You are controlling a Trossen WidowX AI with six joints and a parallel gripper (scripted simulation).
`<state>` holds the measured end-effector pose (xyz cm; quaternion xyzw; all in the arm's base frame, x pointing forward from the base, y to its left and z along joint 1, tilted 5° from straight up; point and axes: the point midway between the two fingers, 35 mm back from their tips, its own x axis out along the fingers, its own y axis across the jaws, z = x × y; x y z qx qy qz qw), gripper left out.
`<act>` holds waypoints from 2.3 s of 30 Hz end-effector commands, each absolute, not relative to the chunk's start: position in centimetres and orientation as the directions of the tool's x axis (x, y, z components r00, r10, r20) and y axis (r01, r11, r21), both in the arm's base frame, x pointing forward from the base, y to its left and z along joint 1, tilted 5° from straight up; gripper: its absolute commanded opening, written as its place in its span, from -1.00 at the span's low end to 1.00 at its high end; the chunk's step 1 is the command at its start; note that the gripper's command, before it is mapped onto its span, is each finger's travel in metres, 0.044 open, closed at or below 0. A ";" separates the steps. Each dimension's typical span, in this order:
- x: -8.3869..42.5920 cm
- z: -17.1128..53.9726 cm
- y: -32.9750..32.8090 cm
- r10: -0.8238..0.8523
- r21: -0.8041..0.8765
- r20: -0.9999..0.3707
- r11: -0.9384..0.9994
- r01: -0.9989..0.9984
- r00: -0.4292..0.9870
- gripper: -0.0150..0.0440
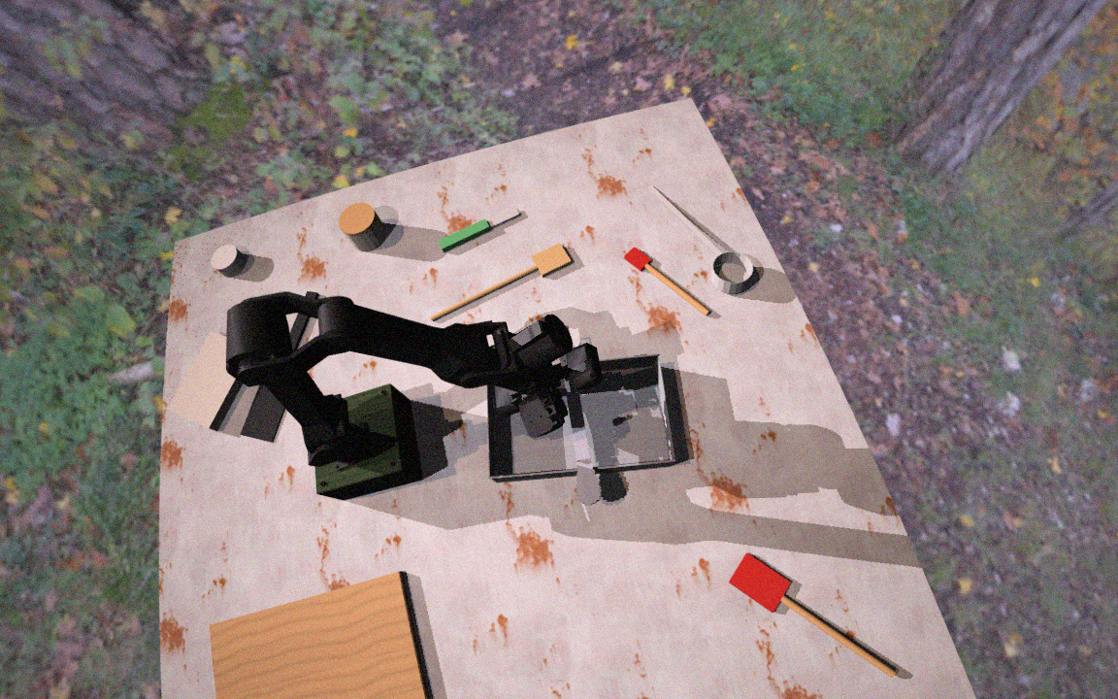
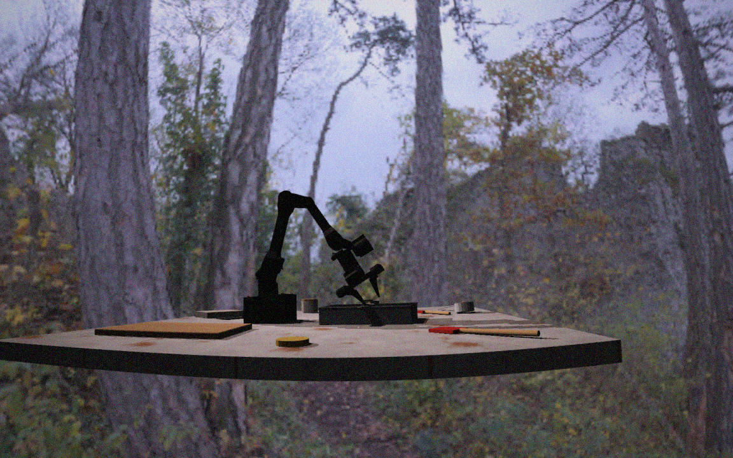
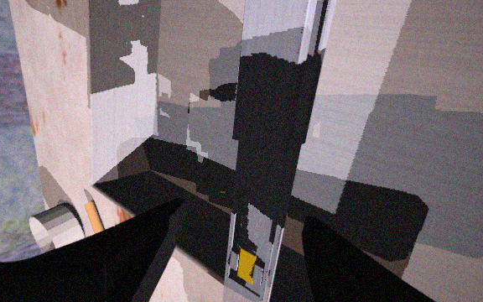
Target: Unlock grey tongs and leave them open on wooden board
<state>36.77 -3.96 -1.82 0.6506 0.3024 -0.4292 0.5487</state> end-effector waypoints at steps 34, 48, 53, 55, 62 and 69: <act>38.2 -5.4 -4.2 -0.078 0.454 -0.891 -0.215 0.865 0.448 -0.21; 38.3 -4.6 -4.3 -0.077 0.453 -0.891 -0.215 0.865 0.448 -0.99; 38.7 0.3 -4.5 -0.075 0.451 -0.892 -0.212 0.867 0.446 -1.00; 38.6 2.1 -4.5 -0.074 0.451 -0.892 -0.211 0.867 0.445 -1.00; 38.6 2.3 -4.5 -0.074 0.450 -0.892 -0.211 0.867 0.445 -1.00; 38.6 2.3 -4.5 -0.073 0.445 -0.895 -0.212 0.870 0.440 -1.00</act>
